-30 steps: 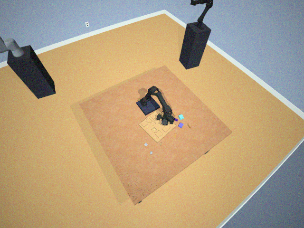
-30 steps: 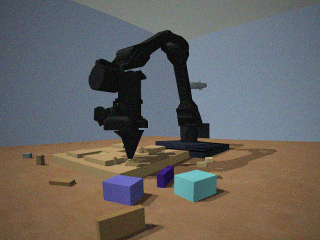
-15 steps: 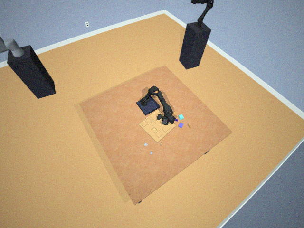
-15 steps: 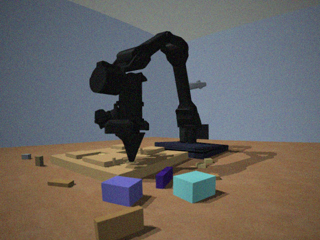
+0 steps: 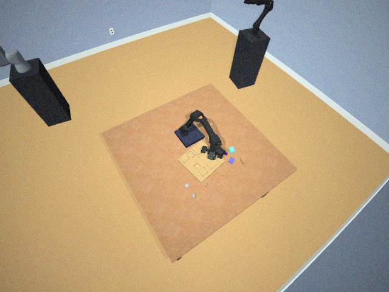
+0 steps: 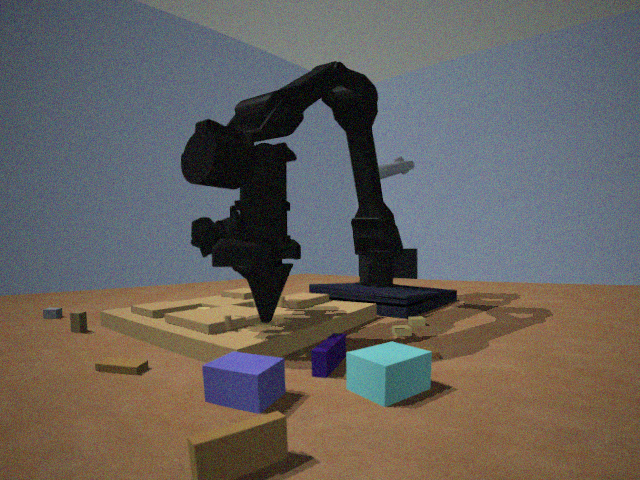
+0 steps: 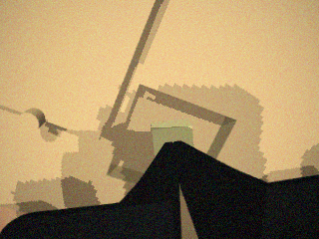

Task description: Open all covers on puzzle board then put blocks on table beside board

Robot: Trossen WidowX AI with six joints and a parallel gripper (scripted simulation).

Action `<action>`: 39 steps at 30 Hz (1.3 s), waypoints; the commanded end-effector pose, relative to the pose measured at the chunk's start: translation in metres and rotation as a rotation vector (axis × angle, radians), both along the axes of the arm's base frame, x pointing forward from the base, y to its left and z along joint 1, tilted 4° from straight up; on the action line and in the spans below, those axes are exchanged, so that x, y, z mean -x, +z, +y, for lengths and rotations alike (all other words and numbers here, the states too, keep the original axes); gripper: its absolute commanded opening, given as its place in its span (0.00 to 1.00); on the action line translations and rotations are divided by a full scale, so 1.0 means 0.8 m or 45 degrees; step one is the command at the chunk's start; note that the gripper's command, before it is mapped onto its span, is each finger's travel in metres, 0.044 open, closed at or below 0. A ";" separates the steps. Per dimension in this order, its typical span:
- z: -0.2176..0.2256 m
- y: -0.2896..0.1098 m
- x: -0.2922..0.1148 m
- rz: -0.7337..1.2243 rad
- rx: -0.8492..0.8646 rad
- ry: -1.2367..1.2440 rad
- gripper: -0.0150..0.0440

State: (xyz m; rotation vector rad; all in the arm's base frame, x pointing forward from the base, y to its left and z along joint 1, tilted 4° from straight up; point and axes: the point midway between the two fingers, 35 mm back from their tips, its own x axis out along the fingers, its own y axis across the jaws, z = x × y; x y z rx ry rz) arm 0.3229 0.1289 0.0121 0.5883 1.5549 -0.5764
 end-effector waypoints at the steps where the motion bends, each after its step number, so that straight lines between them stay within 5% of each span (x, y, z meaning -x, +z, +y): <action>1: 0.000 0.008 -0.002 -0.009 -0.004 -0.001 0.25; 4: -0.002 0.012 -0.002 -0.009 -0.004 -0.001 0.25; 10: -0.002 0.036 -0.004 -0.002 -0.001 -0.002 0.50; 39: -0.004 0.070 -0.005 -0.035 -0.050 0.893 0.50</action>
